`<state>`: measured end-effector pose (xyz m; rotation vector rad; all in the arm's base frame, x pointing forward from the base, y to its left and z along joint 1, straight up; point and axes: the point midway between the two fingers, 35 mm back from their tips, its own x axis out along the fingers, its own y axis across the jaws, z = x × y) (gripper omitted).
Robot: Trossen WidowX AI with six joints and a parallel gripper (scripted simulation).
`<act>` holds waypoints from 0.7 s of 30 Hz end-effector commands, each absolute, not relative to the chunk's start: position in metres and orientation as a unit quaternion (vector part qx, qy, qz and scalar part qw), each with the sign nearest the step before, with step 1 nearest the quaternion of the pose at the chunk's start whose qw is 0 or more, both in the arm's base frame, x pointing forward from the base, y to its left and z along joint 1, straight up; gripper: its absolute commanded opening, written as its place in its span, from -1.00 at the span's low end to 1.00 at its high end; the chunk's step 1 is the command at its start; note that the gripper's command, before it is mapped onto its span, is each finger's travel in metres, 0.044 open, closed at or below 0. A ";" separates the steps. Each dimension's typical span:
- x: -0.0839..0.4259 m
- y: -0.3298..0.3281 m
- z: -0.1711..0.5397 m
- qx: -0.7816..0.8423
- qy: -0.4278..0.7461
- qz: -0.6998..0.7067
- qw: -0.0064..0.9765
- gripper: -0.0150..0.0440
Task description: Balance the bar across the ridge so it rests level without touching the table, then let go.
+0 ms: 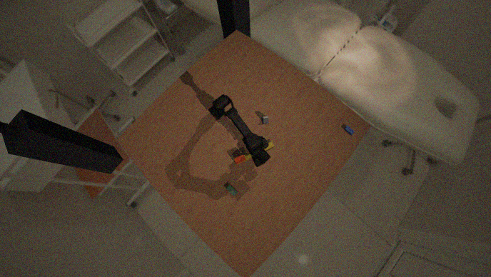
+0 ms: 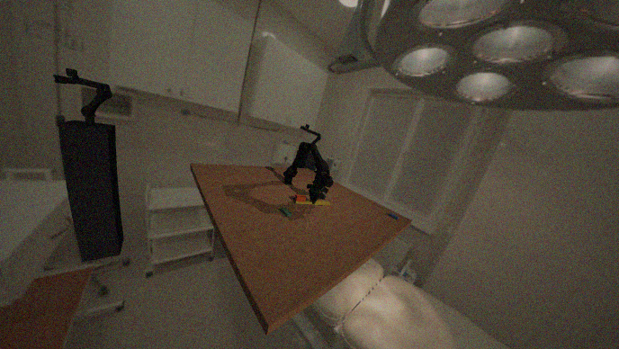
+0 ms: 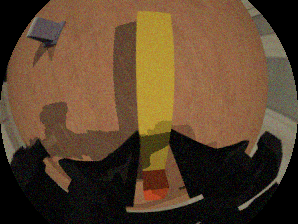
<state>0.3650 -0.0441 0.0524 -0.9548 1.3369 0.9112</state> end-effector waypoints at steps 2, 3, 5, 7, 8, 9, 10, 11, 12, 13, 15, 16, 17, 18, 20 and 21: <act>0.365 -0.044 0.052 -0.410 0.574 0.392 0.590 -0.18; 0.365 -0.044 0.053 -0.410 0.574 0.392 0.590 -0.27; 0.366 -0.044 0.056 -0.410 0.574 0.392 0.590 -0.45; 0.366 -0.044 0.061 -0.410 0.574 0.391 0.591 -0.49; 0.367 -0.044 0.064 -0.410 0.574 0.391 0.591 -0.49; 0.367 -0.044 0.066 -0.410 0.574 0.391 0.591 -0.49; 0.367 -0.044 0.069 -0.410 0.574 0.391 0.591 -0.49; 0.367 -0.044 0.071 -0.410 0.574 0.391 0.591 -0.49; 0.368 -0.044 0.074 -0.410 0.574 0.391 0.591 -0.49; 0.368 -0.044 0.077 -0.410 0.574 0.391 0.591 -0.49; 0.368 -0.044 0.082 -0.410 0.574 0.391 0.591 -0.49; 0.368 -0.044 0.084 -0.410 0.574 0.391 0.591 -0.49; 0.368 -0.044 0.087 -0.410 0.574 0.391 0.591 -0.49; 0.368 -0.044 0.090 -0.409 0.574 0.391 0.591 -0.49; 0.368 -0.044 0.095 -0.409 0.574 0.391 0.591 -0.49; 0.368 -0.044 0.097 -0.409 0.574 0.391 0.591 -0.49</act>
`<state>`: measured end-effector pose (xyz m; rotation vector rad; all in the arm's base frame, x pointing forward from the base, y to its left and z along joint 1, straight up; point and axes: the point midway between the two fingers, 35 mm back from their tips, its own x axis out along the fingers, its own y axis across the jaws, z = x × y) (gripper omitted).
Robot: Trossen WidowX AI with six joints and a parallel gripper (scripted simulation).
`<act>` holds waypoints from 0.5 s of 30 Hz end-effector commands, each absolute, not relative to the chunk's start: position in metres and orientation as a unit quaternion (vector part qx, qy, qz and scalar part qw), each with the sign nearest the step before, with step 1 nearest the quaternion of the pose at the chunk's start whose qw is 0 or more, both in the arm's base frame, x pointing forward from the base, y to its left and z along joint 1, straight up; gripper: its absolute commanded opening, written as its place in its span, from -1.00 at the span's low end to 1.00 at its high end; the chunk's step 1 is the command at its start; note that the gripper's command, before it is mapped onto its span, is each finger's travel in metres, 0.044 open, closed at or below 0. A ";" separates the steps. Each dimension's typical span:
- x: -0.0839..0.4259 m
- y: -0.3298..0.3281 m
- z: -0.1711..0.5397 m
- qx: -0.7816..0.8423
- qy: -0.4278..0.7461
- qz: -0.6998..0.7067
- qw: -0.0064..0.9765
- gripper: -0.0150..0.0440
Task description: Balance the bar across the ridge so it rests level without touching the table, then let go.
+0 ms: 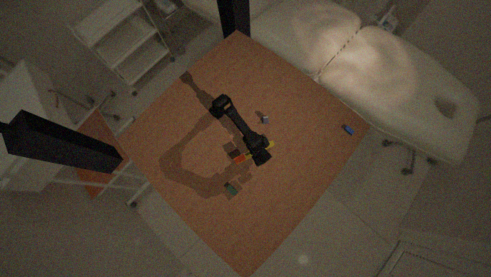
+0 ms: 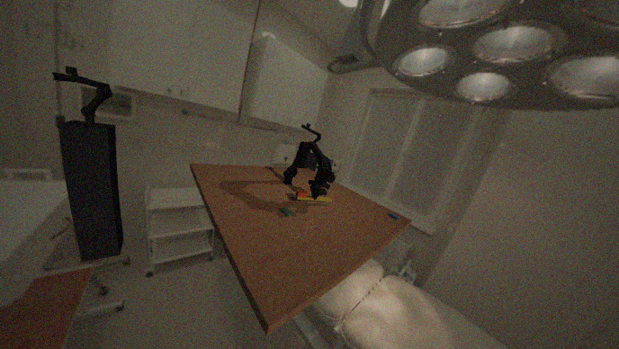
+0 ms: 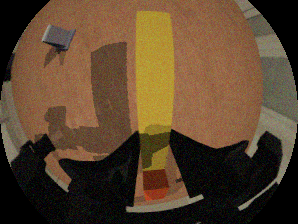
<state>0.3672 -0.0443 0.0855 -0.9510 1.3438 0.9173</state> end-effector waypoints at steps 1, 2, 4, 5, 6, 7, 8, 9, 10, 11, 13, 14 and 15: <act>0.368 -0.044 0.100 -0.409 0.574 0.391 0.592 -0.49; 0.368 -0.044 0.103 -0.409 0.574 0.391 0.592 -0.49; 0.368 -0.044 0.108 -0.409 0.574 0.391 0.592 -0.49; 0.368 -0.044 0.110 -0.409 0.574 0.391 0.592 -0.49; 0.368 -0.044 0.113 -0.409 0.574 0.391 0.592 -0.49; 0.367 -0.044 0.116 -0.409 0.574 0.391 0.592 -0.49; 0.367 -0.044 0.118 -0.409 0.574 0.391 0.592 -0.49; 0.367 -0.044 0.121 -0.409 0.574 0.391 0.592 -0.49; 0.367 -0.044 0.123 -0.409 0.574 0.391 0.592 -0.49; 0.366 -0.044 0.126 -0.409 0.574 0.391 0.592 -0.49; 0.366 -0.043 0.131 -0.408 0.574 0.391 0.592 -0.49; 0.365 -0.043 0.134 -0.408 0.574 0.391 0.592 -0.49; 0.365 -0.043 0.136 -0.408 0.574 0.391 0.592 -0.49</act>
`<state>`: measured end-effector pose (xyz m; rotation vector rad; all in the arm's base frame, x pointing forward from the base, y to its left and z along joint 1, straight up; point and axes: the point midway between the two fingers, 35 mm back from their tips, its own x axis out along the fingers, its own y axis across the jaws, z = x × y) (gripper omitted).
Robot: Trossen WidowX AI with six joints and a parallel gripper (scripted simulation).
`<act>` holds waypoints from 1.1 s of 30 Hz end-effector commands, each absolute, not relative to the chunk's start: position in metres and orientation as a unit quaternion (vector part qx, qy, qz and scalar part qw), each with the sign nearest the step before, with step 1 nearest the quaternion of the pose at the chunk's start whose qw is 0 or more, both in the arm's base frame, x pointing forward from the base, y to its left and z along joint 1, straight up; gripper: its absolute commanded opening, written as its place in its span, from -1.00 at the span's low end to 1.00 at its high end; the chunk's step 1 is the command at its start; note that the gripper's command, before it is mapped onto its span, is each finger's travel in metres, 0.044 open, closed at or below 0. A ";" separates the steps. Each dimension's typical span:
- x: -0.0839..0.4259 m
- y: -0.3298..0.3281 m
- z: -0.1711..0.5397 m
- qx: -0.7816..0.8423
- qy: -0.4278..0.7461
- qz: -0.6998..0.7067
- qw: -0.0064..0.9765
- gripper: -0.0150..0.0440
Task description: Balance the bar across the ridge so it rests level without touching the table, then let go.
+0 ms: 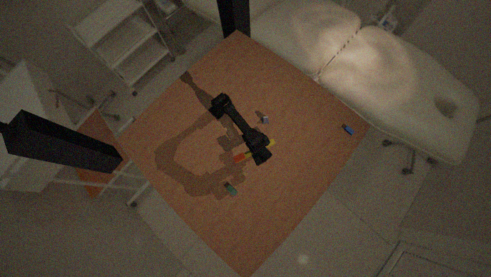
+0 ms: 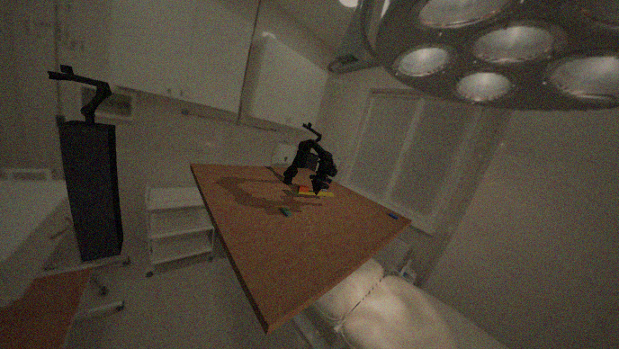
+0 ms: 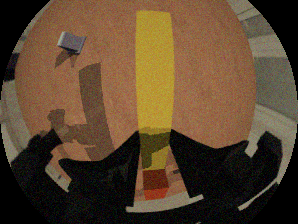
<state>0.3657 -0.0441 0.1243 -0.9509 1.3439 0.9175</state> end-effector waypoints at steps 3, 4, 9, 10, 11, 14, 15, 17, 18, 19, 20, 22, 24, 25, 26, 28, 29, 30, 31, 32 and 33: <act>0.364 -0.043 0.144 -0.408 0.574 0.391 0.592 -0.49; 0.363 -0.043 0.147 -0.408 0.574 0.391 0.593 -0.49; 0.362 -0.042 0.153 -0.409 0.573 0.392 0.592 -0.49; 0.362 -0.040 0.153 -0.411 0.571 0.395 0.590 -0.49; 0.362 -0.037 0.153 -0.416 0.568 0.400 0.587 -0.49; 0.362 -0.025 0.153 -0.432 0.556 0.416 0.575 -0.49; 0.362 -0.021 0.153 -0.437 0.552 0.421 0.571 -0.49; 0.362 -0.013 0.153 -0.448 0.544 0.431 0.563 -0.49; 0.361 -0.009 0.153 -0.453 0.540 0.437 0.559 -0.49; 0.361 -0.005 0.153 -0.458 0.536 0.442 0.555 -0.49; 0.361 -0.001 0.153 -0.463 0.532 0.447 0.551 -0.49; 0.360 0.007 0.154 -0.473 0.523 0.457 0.542 -0.49; 0.359 0.015 0.154 -0.483 0.514 0.467 0.533 -0.49; 0.358 0.019 0.154 -0.487 0.510 0.472 0.529 -0.49; 0.358 0.023 0.154 -0.492 0.506 0.476 0.525 -0.49; 0.356 0.031 0.154 -0.502 0.497 0.486 0.516 -0.49; 0.356 0.034 0.154 -0.506 0.492 0.491 0.511 -0.49; 0.355 0.038 0.154 -0.511 0.487 0.495 0.506 -0.49; 0.354 0.042 0.154 -0.515 0.483 0.500 0.502 -0.49; 0.353 0.046 0.154 -0.520 0.478 0.504 0.497 -0.49; 0.352 0.050 0.154 -0.524 0.473 0.509 0.492 -0.49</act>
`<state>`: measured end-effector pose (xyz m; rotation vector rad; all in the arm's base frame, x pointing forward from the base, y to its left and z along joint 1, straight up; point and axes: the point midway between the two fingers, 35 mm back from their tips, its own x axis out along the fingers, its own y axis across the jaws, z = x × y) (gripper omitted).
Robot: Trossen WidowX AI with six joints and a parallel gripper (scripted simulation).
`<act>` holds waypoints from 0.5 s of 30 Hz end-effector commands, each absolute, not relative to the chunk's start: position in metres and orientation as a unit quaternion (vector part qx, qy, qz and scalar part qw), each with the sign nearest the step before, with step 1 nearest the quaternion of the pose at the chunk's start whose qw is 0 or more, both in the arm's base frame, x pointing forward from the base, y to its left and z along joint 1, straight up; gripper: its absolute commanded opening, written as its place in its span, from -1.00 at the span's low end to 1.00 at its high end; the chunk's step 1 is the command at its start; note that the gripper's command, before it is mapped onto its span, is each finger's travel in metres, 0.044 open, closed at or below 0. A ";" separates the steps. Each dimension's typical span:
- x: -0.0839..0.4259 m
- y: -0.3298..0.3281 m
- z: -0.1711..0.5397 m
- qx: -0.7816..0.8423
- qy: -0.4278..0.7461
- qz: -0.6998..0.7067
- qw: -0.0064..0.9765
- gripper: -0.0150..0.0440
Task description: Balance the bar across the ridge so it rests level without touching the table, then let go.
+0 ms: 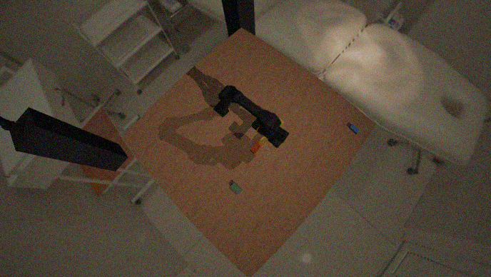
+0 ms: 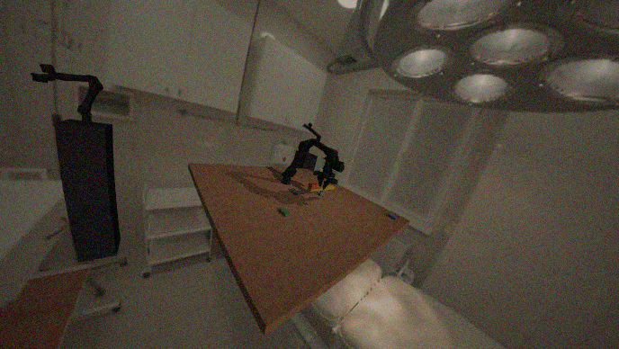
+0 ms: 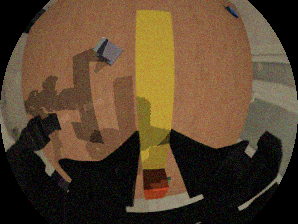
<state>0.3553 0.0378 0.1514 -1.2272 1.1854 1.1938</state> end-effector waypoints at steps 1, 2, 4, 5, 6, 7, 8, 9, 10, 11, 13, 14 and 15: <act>0.351 0.054 0.154 -0.529 0.469 0.513 0.488 -0.49; 0.350 0.058 0.154 -0.533 0.464 0.518 0.483 -0.49; 0.348 0.065 0.154 -0.541 0.454 0.526 0.473 -0.49; 0.346 0.069 0.154 -0.546 0.449 0.531 0.468 -0.49; 0.345 0.073 0.154 -0.550 0.444 0.535 0.463 -0.49; 0.344 0.077 0.154 -0.554 0.439 0.539 0.458 -0.49; 0.342 0.080 0.154 -0.558 0.434 0.543 0.453 -0.49; 0.341 0.084 0.154 -0.562 0.429 0.547 0.448 -0.49; 0.339 0.088 0.154 -0.566 0.424 0.551 0.443 -0.49; 0.338 0.091 0.154 -0.570 0.419 0.555 0.438 -0.49; 0.334 0.099 0.154 -0.578 0.408 0.563 0.427 -0.49; 0.333 0.102 0.154 -0.581 0.403 0.567 0.422 -0.49; 0.331 0.106 0.154 -0.585 0.398 0.571 0.417 -0.49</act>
